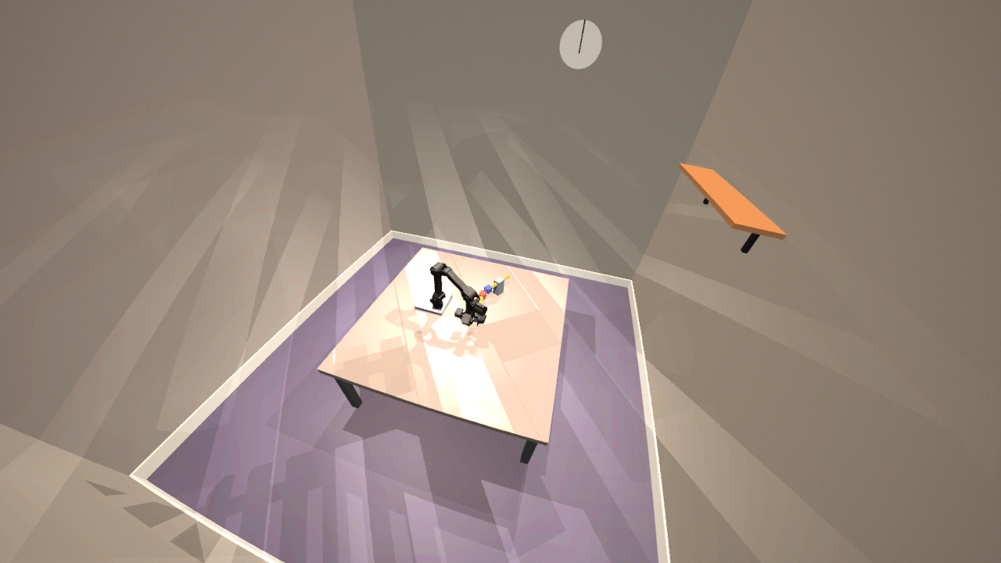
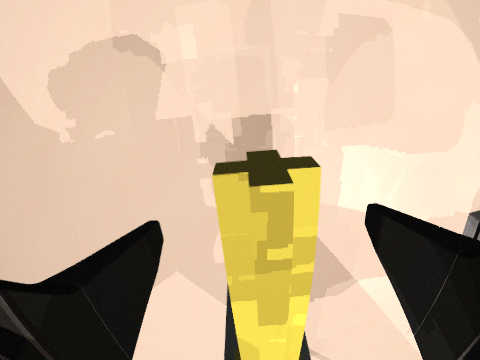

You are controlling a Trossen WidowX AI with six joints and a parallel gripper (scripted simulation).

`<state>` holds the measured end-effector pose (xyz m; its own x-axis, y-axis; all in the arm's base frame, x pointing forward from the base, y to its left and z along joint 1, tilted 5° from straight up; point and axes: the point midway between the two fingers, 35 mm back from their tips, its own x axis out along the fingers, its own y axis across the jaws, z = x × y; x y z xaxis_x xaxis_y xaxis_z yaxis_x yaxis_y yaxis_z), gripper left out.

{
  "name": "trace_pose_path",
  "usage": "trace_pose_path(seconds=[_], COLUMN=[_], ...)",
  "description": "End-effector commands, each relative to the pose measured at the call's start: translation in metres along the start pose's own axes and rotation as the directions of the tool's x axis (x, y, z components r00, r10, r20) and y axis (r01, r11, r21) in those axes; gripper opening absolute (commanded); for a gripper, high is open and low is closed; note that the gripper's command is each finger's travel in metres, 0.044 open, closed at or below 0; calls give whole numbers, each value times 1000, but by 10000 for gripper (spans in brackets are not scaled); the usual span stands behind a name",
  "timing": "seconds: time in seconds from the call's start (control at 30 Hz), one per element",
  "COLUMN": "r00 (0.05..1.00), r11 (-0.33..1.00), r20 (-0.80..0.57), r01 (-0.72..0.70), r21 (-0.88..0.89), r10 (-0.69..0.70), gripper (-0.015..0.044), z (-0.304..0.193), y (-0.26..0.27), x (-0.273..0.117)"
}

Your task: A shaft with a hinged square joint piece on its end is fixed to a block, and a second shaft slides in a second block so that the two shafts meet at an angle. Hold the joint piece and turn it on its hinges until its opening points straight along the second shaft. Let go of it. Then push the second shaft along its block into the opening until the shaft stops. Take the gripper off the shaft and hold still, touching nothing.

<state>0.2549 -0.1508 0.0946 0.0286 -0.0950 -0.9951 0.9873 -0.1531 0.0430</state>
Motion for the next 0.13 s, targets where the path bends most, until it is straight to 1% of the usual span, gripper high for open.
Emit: trace_pose_path(seconds=[0.0,0.1], r00=[1000,1000], r11=[1000,1000], r20=[1,1], r01=[-8,-8], r21=[-1,-1], r10=[8,8], gripper=[440,440], z=[1,1], y=[1,1], x=[-24,-26])
